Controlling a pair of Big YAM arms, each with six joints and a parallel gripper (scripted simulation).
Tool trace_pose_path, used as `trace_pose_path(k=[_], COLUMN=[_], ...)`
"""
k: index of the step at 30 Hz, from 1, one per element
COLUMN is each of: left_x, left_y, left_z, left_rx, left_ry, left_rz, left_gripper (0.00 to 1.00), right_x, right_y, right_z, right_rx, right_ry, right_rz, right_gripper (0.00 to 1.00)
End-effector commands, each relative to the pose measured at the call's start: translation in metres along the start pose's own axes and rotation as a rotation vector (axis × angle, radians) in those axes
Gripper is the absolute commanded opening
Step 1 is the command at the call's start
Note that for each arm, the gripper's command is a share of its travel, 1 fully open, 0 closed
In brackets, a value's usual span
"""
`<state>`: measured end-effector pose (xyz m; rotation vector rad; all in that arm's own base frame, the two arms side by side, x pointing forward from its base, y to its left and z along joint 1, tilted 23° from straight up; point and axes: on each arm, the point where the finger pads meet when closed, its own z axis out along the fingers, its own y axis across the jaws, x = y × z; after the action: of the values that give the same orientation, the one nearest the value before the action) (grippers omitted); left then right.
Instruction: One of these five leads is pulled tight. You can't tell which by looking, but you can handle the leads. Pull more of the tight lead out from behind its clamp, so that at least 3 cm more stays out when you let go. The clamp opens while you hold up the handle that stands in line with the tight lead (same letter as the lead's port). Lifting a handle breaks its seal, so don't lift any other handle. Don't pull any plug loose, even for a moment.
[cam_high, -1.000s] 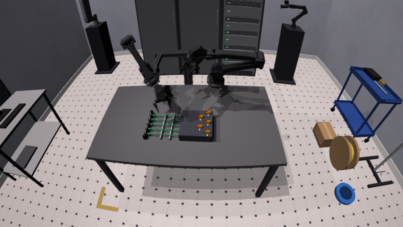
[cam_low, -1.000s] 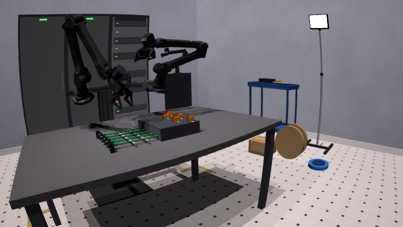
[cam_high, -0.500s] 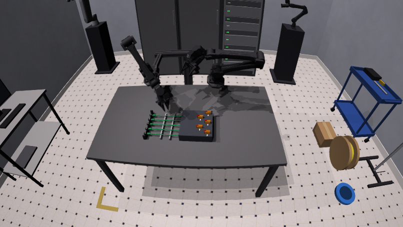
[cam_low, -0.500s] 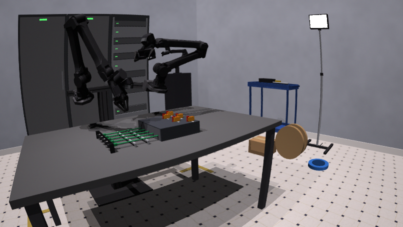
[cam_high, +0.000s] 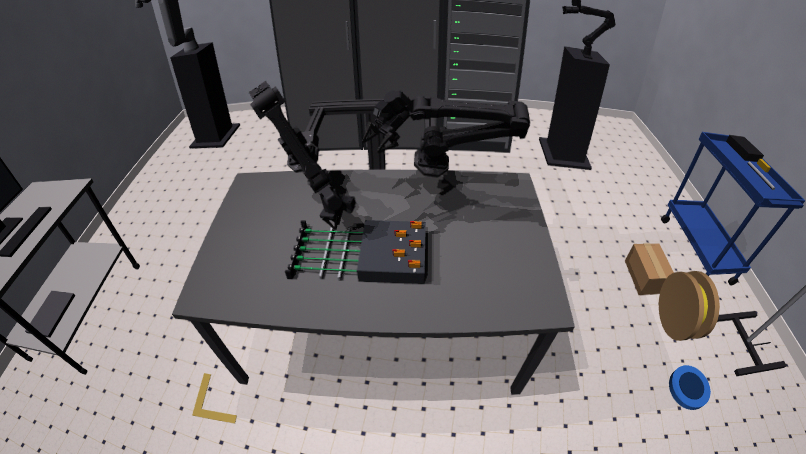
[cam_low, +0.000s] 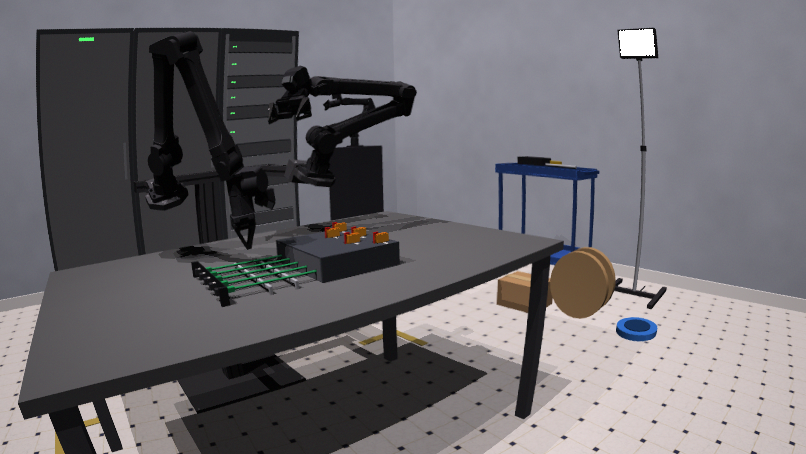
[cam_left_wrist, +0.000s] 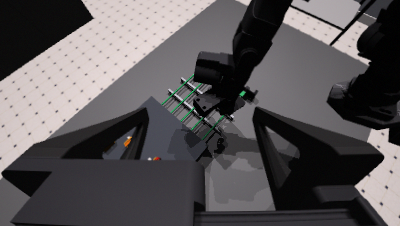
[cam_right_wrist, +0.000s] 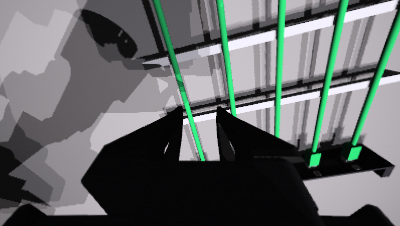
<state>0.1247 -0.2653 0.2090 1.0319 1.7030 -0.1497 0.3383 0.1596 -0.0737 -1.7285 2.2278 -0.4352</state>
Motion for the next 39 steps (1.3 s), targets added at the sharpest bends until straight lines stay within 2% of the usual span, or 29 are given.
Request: trace_pose_path(k=[1, 7, 13, 24, 33, 37, 38, 39], left_x=[-0.014, -0.014, -0.014, -0.014, -0.014, -0.014, -0.014, -0.014], left_y=[0.002, 0.002, 0.002, 0.002, 0.002, 0.002, 0.002, 0.002], left_z=[-0.002, -0.002, -0.002, -0.002, -0.002, -0.002, -0.002, -0.002], left_rx=[-0.001, -0.001, -0.001, -0.001, -0.001, -0.001, -0.001, -0.001], left_ry=[-0.013, -0.013, -0.013, -0.013, -0.013, -0.013, -0.013, -0.013], left_rz=[-0.016, -0.016, -0.016, -0.016, -0.016, -0.016, -0.016, -0.016], left_gripper=[1.0, 1.0, 1.0, 1.0, 1.0, 1.0, 1.0, 1.0], right_x=[-0.008, -0.004, -0.009, 0.001, 0.003, -0.001, -0.001, 0.0], right_y=[0.012, 0.018, 0.013, 0.01, 0.01, 0.005, 0.005, 0.005], right_z=[0.014, 0.027, 0.024, 0.047, 0.058, 0.053, 0.053, 0.053], right_rx=[-0.039, -0.048, -0.03, -0.043, -0.043, -0.03, -0.03, -0.031], right_ry=[0.051, 0.12, 0.102, 0.119, 0.119, 0.11, 0.11, 0.11], right_rz=[-0.197, -0.239, -0.228, -0.218, -0.218, -0.21, -0.209, -0.209], right_gripper=[0.32, 0.32, 0.32, 0.32, 0.32, 0.32, 0.21, 0.19])
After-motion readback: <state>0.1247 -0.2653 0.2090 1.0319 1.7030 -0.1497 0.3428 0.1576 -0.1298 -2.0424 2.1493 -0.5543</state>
